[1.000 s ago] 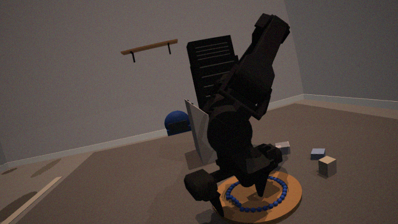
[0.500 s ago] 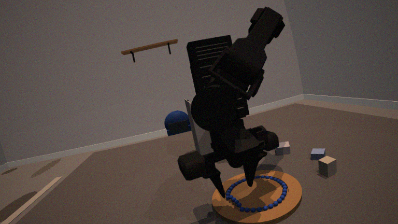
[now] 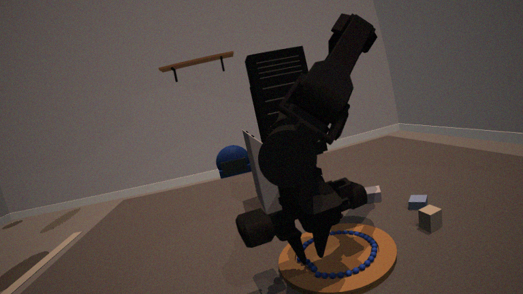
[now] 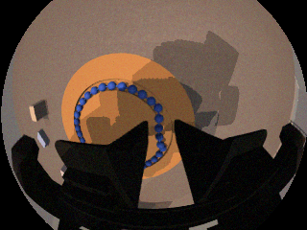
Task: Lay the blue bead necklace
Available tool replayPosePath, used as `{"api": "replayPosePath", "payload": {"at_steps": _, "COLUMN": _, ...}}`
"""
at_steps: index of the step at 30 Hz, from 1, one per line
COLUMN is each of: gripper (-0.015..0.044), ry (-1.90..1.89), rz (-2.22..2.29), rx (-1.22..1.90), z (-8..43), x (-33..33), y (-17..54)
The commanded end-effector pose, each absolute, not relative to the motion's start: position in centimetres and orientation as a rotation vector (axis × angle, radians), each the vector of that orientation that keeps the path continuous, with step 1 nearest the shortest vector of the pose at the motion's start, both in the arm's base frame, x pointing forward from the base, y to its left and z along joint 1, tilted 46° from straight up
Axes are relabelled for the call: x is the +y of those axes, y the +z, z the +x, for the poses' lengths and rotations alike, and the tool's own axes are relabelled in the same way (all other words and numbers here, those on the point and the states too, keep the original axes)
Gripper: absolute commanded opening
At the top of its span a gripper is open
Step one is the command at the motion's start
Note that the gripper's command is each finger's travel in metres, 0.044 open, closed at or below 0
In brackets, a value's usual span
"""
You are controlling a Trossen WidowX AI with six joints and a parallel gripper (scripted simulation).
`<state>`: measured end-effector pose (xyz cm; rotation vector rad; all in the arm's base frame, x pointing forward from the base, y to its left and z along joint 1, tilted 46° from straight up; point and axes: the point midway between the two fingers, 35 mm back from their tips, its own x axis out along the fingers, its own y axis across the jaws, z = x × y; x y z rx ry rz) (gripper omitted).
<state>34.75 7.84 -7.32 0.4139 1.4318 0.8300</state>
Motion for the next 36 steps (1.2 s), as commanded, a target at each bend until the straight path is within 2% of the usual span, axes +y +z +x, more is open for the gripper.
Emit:
{"api": "replayPosePath", "payload": {"at_steps": 1, "gripper": 0.0120, "ry": 0.830, "rz": 0.420, "rx": 1.434, "z": 34.6, "x": 8.3, "y": -7.7}}
{"api": "replayPosePath", "payload": {"at_steps": 13, "gripper": 0.0120, "ry": 0.831, "rz": 0.423, "rx": 1.438, "z": 34.3, "x": 9.5, "y": -8.8}}
{"api": "replayPosePath", "payload": {"at_steps": 18, "gripper": 0.0000, "ry": 0.833, "rz": 0.416, "rx": 1.438, "z": 34.4, "x": 9.4, "y": -8.7}}
{"api": "replayPosePath", "payload": {"at_steps": 36, "gripper": 0.0000, "ry": 0.833, "rz": 0.416, "rx": 1.438, "z": 34.4, "x": 9.4, "y": -8.7}}
